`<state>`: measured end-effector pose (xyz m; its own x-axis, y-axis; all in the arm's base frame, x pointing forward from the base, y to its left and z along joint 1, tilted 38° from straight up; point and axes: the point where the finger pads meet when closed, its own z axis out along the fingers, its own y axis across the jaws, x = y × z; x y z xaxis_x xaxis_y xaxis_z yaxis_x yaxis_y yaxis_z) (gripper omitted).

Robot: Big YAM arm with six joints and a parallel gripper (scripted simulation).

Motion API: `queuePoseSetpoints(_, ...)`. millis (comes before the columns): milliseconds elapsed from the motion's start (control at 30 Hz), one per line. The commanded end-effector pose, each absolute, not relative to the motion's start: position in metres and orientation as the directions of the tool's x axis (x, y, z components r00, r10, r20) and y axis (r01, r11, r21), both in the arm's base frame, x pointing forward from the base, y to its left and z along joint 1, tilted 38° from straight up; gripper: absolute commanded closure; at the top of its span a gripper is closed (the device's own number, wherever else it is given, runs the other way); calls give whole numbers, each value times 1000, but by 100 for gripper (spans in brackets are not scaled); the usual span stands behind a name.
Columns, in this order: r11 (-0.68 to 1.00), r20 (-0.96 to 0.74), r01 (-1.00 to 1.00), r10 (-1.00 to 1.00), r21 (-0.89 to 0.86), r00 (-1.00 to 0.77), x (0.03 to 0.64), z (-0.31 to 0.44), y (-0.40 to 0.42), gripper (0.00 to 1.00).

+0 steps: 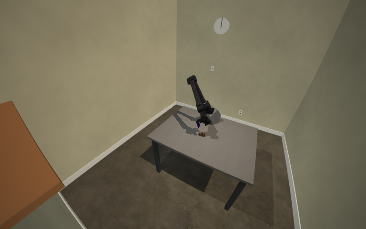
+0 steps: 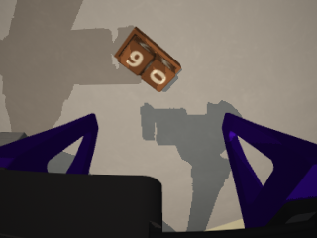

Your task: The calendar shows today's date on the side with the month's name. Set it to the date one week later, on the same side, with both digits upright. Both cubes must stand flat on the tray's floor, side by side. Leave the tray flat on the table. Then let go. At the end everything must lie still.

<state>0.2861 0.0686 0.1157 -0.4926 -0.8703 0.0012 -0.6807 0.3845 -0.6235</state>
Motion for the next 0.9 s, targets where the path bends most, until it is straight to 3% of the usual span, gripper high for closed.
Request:
queuePoseSetpoints(0,214,103,-759,-932,-615,-347,289,113,67,0)
queuePoseSetpoints(233,97,184,-801,-950,-591,-251,291,106,65,0)
queuePoseSetpoints(300,-21,252,-822,-956,-569,-150,294,105,64,0)
queuePoseSetpoints(633,-300,411,-834,-907,-464,98,298,94,60,0)
queuePoseSetpoints(867,-394,457,-818,-870,-419,184,300,91,58,0)
